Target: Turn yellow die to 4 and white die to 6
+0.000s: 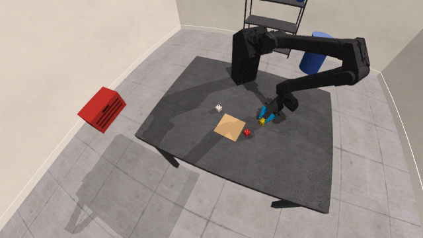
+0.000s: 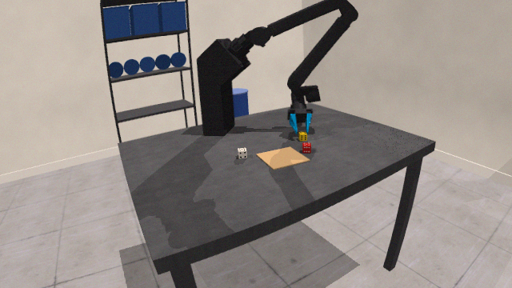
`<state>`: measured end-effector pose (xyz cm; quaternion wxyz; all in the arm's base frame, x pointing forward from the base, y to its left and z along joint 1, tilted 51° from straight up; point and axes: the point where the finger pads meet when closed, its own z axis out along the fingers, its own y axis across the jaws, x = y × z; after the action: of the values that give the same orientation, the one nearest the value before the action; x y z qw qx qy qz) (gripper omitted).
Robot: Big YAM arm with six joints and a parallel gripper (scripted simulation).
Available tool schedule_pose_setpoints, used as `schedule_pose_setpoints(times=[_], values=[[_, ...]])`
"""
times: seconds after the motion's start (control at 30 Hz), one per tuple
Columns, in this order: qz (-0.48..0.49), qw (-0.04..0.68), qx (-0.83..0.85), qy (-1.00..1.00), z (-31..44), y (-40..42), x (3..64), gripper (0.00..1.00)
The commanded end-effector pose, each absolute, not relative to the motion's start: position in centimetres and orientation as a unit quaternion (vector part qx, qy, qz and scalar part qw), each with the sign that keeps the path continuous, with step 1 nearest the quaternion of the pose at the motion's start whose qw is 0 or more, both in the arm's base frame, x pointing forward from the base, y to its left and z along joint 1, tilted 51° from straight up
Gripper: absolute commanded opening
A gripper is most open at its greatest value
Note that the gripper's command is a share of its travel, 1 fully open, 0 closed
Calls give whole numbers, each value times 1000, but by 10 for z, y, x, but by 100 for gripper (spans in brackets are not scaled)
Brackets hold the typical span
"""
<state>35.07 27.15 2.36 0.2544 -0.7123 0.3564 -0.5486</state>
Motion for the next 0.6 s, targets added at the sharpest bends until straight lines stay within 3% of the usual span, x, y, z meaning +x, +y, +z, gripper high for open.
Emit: schedule_pose_setpoints(times=[0.0,0.57], values=[[-541,256,-719,352,27,267,326,44],[-541,257,-719,352,35,263,311,44]])
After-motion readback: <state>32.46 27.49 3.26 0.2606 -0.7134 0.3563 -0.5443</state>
